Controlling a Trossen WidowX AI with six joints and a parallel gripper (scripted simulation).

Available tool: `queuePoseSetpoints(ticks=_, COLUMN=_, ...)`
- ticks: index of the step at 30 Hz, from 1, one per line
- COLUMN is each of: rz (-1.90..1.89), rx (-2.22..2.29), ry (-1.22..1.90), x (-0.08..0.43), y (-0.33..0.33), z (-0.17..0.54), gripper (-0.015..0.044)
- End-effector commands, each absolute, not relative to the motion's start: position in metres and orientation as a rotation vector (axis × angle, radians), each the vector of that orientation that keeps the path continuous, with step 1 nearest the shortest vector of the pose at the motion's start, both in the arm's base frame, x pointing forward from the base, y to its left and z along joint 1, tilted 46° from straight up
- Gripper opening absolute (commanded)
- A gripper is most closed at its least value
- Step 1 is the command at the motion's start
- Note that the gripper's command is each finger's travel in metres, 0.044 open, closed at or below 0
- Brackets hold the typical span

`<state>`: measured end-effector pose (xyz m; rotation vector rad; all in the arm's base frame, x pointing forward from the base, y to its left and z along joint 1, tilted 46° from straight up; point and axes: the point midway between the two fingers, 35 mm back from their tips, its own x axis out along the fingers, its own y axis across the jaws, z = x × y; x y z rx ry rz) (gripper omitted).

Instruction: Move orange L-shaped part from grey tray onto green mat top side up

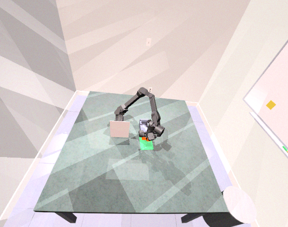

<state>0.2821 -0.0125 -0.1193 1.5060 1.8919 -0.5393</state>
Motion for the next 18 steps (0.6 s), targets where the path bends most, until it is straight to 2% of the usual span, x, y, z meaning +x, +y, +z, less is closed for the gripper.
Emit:
queuePoseSetpoints(ticks=1, rz=-0.544, rx=1.516, ry=1.903, x=0.2780, y=-0.0056, z=-0.1252, gripper=0.0000)
queuePoseSetpoints(ticks=18, rz=-0.544, rx=1.516, ry=1.903, x=0.2767, y=0.0004, z=-0.1309, gripper=0.0000)
